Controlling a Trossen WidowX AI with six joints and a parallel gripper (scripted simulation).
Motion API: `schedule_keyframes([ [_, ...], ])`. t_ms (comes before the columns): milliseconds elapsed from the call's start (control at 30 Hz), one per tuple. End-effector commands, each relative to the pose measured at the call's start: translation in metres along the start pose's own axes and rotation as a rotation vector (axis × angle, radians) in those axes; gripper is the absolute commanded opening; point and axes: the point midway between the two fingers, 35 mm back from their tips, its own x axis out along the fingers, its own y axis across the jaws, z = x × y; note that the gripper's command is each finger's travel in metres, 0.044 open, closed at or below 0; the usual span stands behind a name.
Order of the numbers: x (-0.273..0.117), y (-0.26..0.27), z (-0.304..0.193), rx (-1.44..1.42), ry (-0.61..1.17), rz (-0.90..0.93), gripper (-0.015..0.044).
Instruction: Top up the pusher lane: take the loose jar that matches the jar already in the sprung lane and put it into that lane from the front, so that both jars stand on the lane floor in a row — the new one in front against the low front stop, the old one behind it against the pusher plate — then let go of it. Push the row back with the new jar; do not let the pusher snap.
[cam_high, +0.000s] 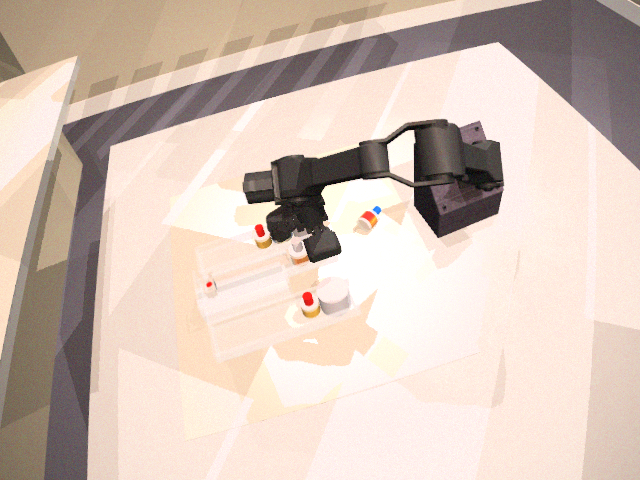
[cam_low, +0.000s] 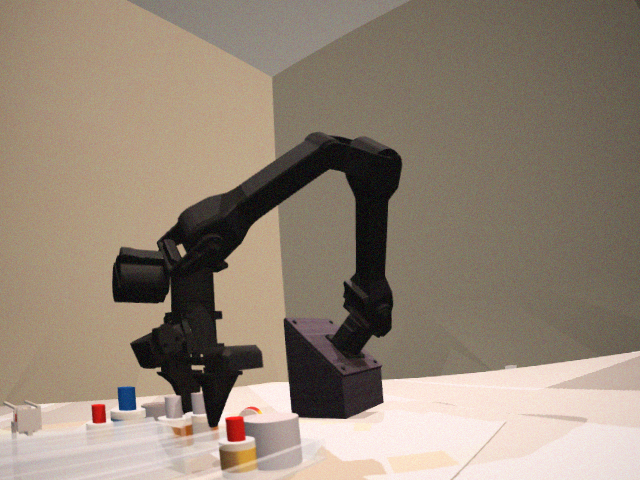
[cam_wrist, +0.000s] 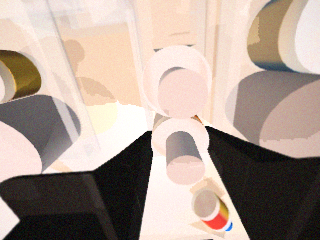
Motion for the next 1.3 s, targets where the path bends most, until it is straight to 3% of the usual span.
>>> schedule_keyframes([
  [0, 0.0003, 0.0010, 0.0020, -0.007, -0.010, 0.005, 0.0000],
  [1267, 0.0004, 0.0009, -0.0044, -0.006, -0.010, 0.005, 0.0000],
])
